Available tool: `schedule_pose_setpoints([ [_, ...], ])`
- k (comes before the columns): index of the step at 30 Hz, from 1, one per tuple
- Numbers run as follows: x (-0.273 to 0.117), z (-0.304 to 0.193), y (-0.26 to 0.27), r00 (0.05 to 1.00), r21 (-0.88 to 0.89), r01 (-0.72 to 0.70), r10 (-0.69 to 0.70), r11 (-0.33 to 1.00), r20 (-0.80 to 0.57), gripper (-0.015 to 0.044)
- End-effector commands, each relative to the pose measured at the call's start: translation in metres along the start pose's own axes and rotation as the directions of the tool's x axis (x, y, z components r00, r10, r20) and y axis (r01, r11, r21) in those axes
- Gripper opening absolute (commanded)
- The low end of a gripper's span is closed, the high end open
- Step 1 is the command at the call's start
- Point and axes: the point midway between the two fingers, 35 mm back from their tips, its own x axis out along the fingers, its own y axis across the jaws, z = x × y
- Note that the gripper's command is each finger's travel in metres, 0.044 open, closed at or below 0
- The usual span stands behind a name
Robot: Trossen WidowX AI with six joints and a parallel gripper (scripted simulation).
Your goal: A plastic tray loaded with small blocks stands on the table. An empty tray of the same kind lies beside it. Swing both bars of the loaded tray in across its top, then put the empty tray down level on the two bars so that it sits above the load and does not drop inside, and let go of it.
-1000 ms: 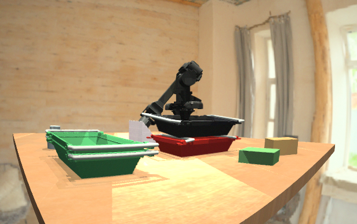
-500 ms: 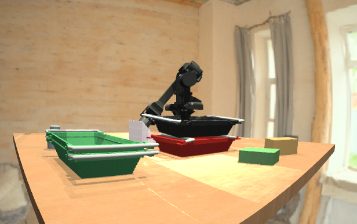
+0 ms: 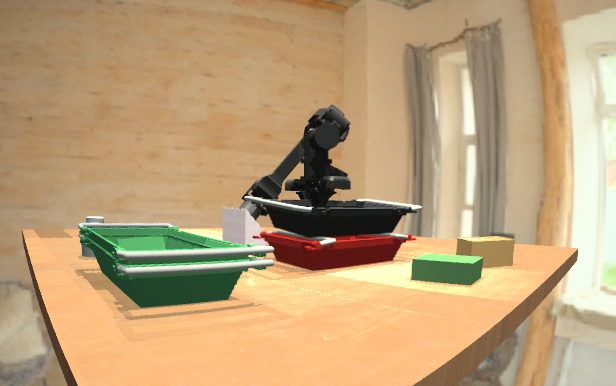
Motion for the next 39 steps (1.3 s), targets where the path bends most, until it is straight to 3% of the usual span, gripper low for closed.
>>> schedule_pose_setpoints([
  [1, 0.0074, 0.0048, 0.0051, 0.999, -0.013, -0.032, 0.032, 0.999, 0.001, 0.0000],
  [34, 0.0074, 0.0048, 0.0051, 0.999, -0.013, -0.032, 0.032, 0.999, 0.001, 0.0000],
  [39, 0.0074, 0.0048, 0.0051, 0.999, -0.013, -0.032, 0.032, 0.999, 0.001, 0.0073],
])
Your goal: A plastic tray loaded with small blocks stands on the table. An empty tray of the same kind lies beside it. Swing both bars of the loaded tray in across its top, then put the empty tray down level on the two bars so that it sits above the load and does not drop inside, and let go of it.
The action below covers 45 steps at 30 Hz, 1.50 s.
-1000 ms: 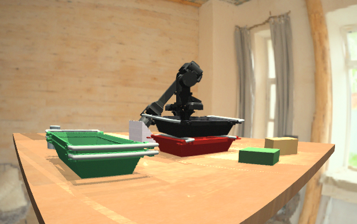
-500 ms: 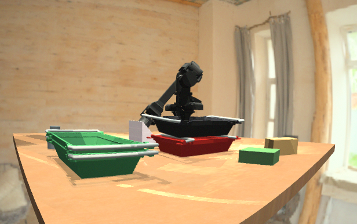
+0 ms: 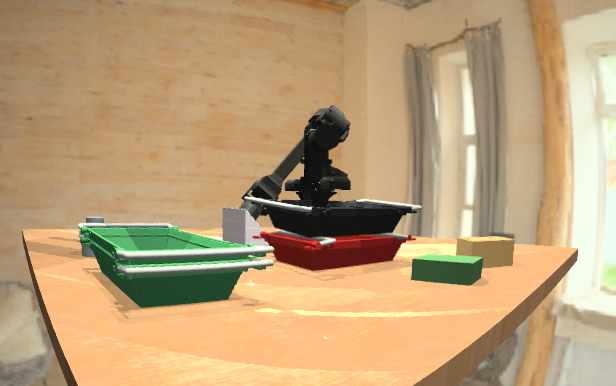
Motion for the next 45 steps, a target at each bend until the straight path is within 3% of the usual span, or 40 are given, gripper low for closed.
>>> schedule_pose_setpoints([
  [1, 0.007, 0.004, 0.005, 1.000, -0.012, -0.030, 0.030, 0.999, 0.001, 0.0088],
  [25, 0.007, 0.004, 0.005, 1.000, -0.012, -0.030, 0.030, 0.999, 0.001, 0.0440],
  [34, 0.000, 0.004, 0.003, 1.000, -0.011, -0.025, 0.025, 1.000, -0.002, 0.0440],
  [45, -0.060, 0.003, -0.003, 1.000, 0.000, -0.002, 0.002, 1.000, -0.012, 0.0440],
])
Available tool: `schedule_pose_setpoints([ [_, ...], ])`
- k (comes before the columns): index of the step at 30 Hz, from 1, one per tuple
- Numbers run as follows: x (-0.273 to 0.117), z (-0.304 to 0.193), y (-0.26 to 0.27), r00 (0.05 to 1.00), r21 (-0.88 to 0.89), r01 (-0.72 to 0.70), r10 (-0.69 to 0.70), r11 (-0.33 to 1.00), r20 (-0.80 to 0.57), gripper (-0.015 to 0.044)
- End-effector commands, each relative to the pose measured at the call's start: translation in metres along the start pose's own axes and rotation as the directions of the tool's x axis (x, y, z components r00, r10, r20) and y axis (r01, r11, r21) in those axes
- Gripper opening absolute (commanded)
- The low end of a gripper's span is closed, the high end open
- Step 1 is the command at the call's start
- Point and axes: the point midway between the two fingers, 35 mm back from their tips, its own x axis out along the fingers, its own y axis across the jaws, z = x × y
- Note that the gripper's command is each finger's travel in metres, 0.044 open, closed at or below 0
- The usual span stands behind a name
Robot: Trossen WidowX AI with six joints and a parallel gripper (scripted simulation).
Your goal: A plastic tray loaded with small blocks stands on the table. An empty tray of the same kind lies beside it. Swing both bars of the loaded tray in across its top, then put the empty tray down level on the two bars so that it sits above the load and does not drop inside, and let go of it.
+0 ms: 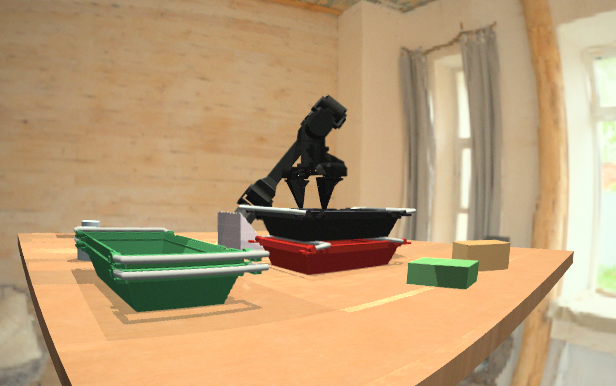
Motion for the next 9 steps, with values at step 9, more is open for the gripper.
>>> schedule_pose_setpoints([
  [9, -0.062, 0.000, 0.004, 1.000, 0.006, 0.023, -0.023, 1.000, -0.011, 0.0440],
])
